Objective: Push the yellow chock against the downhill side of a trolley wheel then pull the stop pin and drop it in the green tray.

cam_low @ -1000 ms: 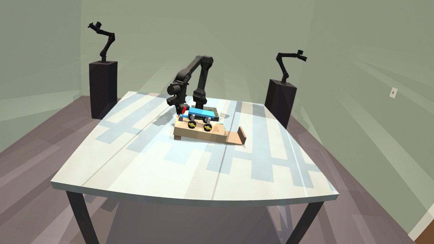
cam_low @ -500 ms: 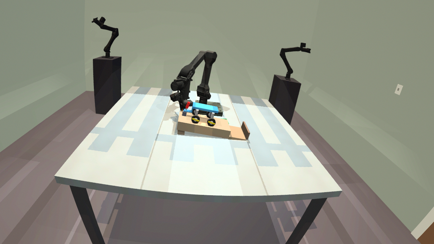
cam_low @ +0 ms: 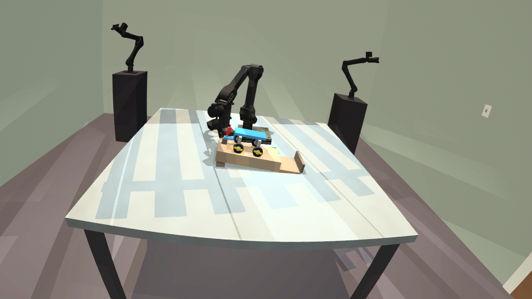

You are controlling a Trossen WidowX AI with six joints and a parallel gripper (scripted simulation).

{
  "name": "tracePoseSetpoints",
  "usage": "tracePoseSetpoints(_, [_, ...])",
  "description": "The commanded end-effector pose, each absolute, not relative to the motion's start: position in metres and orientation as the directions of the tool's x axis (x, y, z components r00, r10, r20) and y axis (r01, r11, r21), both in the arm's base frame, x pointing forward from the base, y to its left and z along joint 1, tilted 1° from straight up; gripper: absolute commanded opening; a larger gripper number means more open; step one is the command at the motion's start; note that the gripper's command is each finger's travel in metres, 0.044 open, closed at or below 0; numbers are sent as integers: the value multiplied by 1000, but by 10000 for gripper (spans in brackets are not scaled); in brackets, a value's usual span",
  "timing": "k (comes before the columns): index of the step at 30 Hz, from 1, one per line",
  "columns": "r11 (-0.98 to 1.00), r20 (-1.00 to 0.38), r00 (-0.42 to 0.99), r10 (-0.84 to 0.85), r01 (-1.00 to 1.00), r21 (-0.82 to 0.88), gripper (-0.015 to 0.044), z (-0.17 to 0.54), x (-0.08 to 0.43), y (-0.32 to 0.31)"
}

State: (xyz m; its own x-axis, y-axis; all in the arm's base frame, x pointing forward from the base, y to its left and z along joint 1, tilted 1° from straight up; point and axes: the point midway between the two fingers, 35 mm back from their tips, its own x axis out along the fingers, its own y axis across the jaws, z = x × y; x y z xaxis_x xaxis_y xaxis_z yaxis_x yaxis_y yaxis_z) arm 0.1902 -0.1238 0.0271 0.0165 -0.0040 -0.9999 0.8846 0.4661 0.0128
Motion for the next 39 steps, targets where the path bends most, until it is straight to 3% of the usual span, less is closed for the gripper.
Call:
tracePoseSetpoints(1, [467, -1000, 13, 5, 884, 14, 190, 25, 188, -121])
tracePoseSetpoints(6, [466, -1000, 16, -4, 885, 12, 59, 27, 190, -124])
tracePoseSetpoints(13, [466, -1000, 16, -3, 885, 13, 0, 28, 190, -124])
tracePoseSetpoints(39, [467, -1000, 13, 5, 884, 14, 0, 115, 181, -121])
